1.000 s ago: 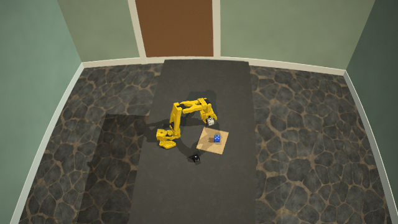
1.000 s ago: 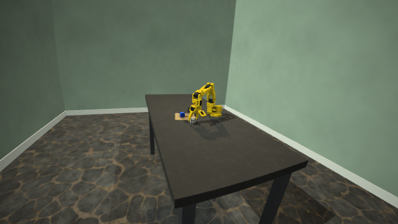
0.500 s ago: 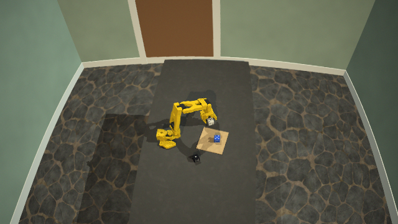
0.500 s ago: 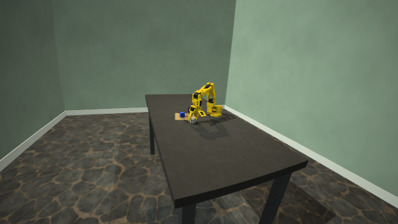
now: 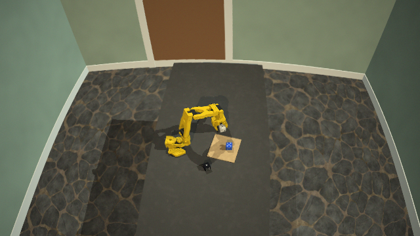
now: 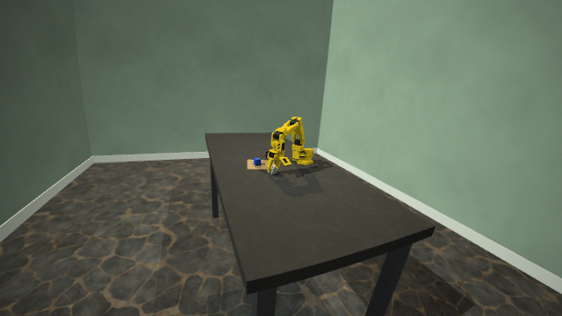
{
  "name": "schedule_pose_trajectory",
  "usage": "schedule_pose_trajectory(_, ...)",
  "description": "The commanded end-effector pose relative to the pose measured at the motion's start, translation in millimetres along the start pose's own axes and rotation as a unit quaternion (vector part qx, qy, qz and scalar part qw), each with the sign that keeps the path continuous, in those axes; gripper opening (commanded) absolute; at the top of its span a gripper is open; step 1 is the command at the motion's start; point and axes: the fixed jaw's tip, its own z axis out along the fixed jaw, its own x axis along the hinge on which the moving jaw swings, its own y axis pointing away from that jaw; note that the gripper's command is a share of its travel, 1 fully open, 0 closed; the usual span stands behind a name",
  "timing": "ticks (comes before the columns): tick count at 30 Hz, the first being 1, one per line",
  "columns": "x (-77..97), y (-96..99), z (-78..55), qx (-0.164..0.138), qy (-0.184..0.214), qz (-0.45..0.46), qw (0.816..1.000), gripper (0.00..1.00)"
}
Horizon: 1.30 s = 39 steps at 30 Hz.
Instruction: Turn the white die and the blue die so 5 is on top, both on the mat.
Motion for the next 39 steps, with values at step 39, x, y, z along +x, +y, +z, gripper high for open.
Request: schedule_pose_trajectory(39, -2.7, -14.6, -7.7, 0.022, -0.005, -0.006, 1.000, 0.03)
